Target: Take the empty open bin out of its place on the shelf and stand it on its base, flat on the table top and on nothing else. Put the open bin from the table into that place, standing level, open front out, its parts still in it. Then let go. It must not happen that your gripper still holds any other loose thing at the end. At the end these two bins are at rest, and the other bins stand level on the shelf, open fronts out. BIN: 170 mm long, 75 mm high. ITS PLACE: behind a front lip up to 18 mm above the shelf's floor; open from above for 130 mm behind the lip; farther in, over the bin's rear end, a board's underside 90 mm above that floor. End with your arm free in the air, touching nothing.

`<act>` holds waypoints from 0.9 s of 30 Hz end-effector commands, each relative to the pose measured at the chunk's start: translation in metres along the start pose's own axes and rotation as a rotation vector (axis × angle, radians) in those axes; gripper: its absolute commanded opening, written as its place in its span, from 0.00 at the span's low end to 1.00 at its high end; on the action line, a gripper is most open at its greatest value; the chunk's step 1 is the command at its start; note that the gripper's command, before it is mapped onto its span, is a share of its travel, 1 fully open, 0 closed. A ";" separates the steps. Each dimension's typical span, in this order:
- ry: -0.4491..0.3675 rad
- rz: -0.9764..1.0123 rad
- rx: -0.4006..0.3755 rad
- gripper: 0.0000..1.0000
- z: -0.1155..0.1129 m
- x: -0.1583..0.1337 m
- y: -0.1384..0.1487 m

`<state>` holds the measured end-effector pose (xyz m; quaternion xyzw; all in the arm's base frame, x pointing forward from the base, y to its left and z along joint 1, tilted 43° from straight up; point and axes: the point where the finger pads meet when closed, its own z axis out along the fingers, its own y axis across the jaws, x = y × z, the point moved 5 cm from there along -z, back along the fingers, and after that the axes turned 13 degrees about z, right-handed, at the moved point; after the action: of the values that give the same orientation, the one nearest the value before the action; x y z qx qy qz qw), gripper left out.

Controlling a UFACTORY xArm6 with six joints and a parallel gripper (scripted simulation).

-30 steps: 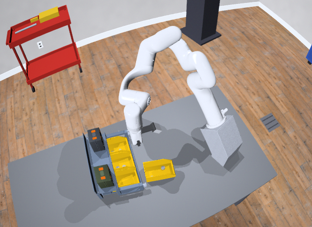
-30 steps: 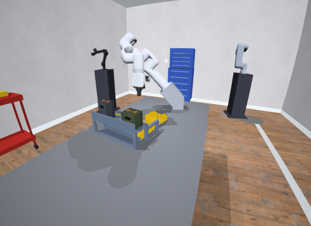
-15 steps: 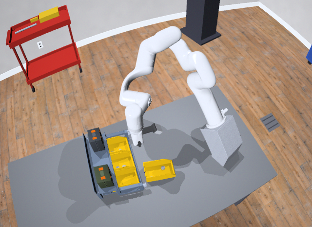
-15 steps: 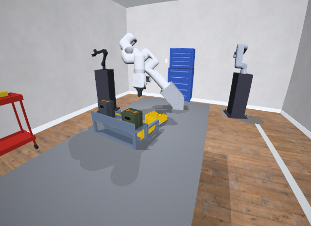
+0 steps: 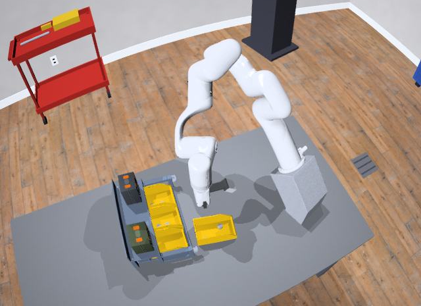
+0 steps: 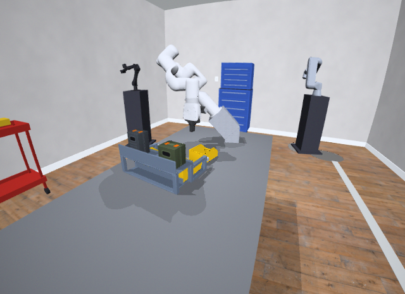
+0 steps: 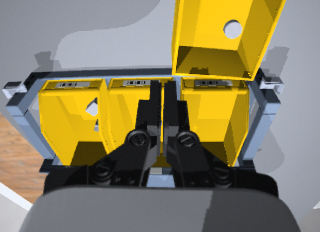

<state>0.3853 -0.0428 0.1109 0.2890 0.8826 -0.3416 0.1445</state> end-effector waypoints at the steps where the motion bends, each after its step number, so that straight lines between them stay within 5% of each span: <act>1: -0.004 0.020 -0.006 0.00 0.012 0.019 0.006; 27: 0.001 0.030 -0.009 0.00 0.020 0.033 0.008</act>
<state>0.3646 -0.0390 0.0769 0.3018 0.8796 -0.3361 0.1494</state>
